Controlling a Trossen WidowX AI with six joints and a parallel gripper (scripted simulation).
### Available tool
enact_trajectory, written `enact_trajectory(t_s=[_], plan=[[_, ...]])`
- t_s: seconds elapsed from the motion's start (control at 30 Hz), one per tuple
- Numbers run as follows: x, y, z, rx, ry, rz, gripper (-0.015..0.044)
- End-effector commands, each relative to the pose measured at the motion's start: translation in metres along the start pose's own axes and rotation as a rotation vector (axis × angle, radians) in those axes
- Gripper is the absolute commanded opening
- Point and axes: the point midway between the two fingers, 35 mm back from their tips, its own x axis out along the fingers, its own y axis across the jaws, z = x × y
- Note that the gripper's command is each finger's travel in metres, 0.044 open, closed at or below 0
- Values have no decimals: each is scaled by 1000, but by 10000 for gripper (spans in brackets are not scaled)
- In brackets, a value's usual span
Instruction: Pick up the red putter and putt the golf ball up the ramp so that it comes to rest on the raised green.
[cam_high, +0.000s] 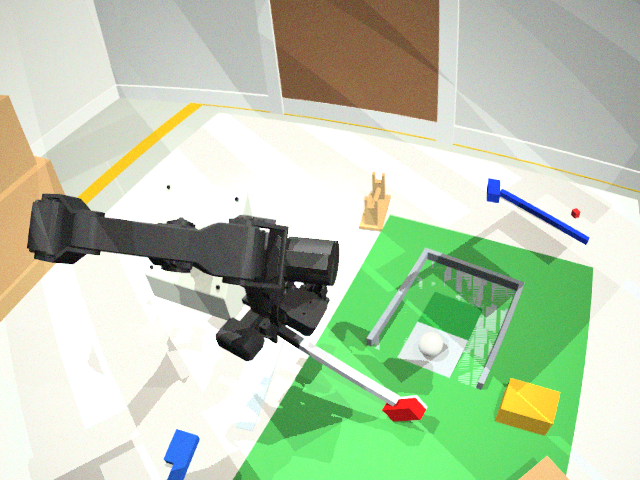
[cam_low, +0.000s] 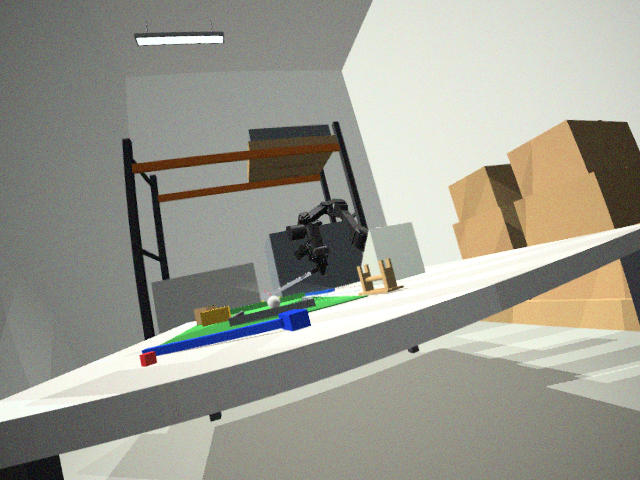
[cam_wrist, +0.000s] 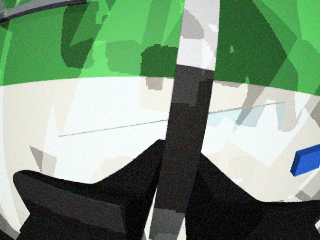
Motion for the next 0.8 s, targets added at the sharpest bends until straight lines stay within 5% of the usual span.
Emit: enact_trajectory(t_s=[0.0,0.23,0.77], plan=[[-18,1,5,10,-15,4,0],[-50,1,3,10,-14,1,0],[-43,1,1,1,-11,-2,0]])
